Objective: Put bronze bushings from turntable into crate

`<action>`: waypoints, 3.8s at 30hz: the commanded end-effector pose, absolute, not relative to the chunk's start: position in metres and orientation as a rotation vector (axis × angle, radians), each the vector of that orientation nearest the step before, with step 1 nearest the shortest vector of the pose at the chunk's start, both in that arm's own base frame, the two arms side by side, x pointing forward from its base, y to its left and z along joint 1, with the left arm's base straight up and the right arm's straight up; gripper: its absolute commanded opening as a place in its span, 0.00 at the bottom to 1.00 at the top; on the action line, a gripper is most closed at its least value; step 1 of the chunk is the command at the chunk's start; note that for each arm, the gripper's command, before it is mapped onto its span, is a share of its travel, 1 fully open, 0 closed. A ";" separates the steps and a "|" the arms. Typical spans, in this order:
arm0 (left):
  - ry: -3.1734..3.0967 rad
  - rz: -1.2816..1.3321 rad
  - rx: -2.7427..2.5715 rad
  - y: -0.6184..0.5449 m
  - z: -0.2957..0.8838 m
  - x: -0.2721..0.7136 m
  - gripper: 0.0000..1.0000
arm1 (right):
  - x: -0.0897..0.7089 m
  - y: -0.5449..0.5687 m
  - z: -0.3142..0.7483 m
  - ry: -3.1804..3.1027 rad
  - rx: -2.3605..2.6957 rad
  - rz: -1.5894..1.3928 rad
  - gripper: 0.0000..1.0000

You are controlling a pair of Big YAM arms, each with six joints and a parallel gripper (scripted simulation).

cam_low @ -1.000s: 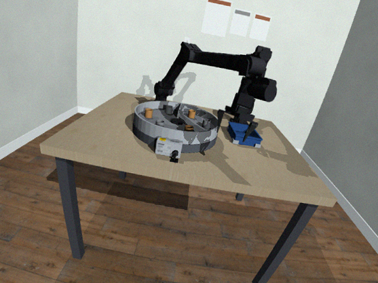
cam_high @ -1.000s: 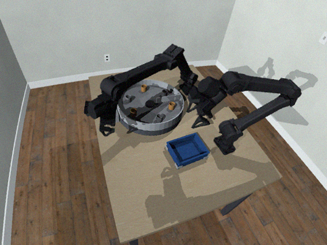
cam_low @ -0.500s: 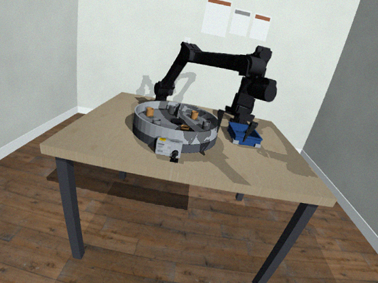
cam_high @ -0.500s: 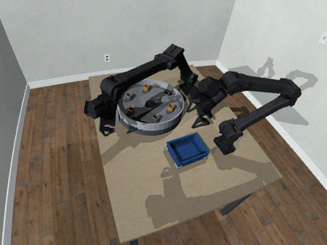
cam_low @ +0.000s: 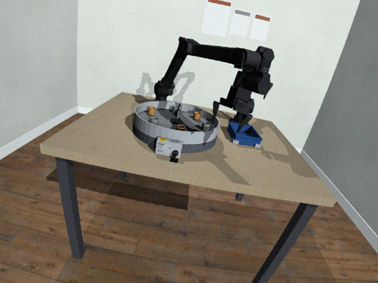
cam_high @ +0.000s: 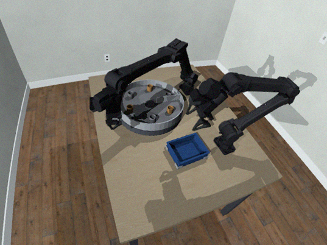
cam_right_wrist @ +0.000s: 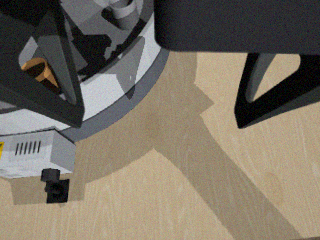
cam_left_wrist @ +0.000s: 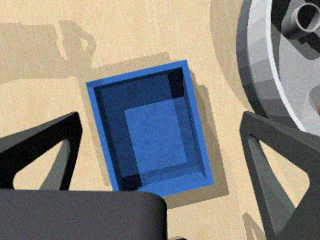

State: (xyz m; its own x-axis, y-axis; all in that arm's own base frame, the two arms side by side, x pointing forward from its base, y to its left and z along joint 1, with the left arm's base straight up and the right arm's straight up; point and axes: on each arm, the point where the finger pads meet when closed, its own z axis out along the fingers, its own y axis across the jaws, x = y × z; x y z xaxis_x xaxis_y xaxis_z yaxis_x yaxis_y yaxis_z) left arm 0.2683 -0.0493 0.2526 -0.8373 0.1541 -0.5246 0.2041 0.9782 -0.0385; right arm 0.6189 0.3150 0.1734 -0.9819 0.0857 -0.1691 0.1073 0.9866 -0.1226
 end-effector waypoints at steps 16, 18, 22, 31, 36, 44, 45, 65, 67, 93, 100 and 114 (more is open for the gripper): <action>2.204 0.187 -0.405 0.148 0.335 0.359 1.00 | 0.520 0.241 0.279 2.934 -0.598 -0.157 1.00; 2.130 0.257 -0.501 0.190 0.349 0.358 1.00 | 0.507 0.234 0.283 2.927 -0.675 -0.156 1.00; 2.052 0.331 -0.592 0.234 0.363 0.351 1.00 | 0.486 0.223 0.289 2.897 -0.809 -0.148 1.00; 1.690 0.689 -0.919 0.412 0.426 0.257 1.00 | 0.422 0.189 0.296 2.831 -1.156 -0.134 1.00; 1.505 0.879 -1.038 0.482 0.458 0.177 1.00 | 0.387 0.171 0.295 2.768 -1.343 -0.118 1.00; 1.343 1.050 -1.120 0.525 0.484 0.094 1.00 | 0.335 0.146 0.287 2.647 -1.612 -0.089 1.00; 1.324 1.070 -1.128 0.529 0.487 0.083 1.00 | 0.328 0.143 0.286 2.629 -1.646 -0.085 1.00; 1.238 1.162 -1.162 0.544 0.501 0.035 1.00 | 0.232 0.103 0.247 2.330 -2.066 -0.022 1.00; 1.238 1.162 -1.162 0.544 0.501 0.035 1.00 | 0.221 0.098 0.243 2.279 -2.139 -0.008 1.00; 1.238 1.162 -1.162 0.544 0.501 0.035 1.00 | 0.221 0.098 0.244 2.247 -2.171 -0.006 0.11; 1.238 1.162 -1.162 0.544 0.501 0.035 1.00 | 0.221 0.098 0.244 2.247 -2.171 -0.006 0.11; 1.238 1.162 -1.162 0.544 0.501 0.035 1.00 | 0.221 0.098 0.244 2.247 -2.171 -0.006 0.11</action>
State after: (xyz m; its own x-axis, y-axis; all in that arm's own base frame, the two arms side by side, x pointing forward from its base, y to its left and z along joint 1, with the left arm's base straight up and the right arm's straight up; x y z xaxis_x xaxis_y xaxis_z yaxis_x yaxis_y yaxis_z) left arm 0.0376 0.5355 0.4529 -0.0192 -0.0861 -0.9961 -0.9973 0.0723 0.0129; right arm 0.2161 0.0981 0.2355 -0.0306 -0.9995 0.0037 -0.9995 0.0306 0.0000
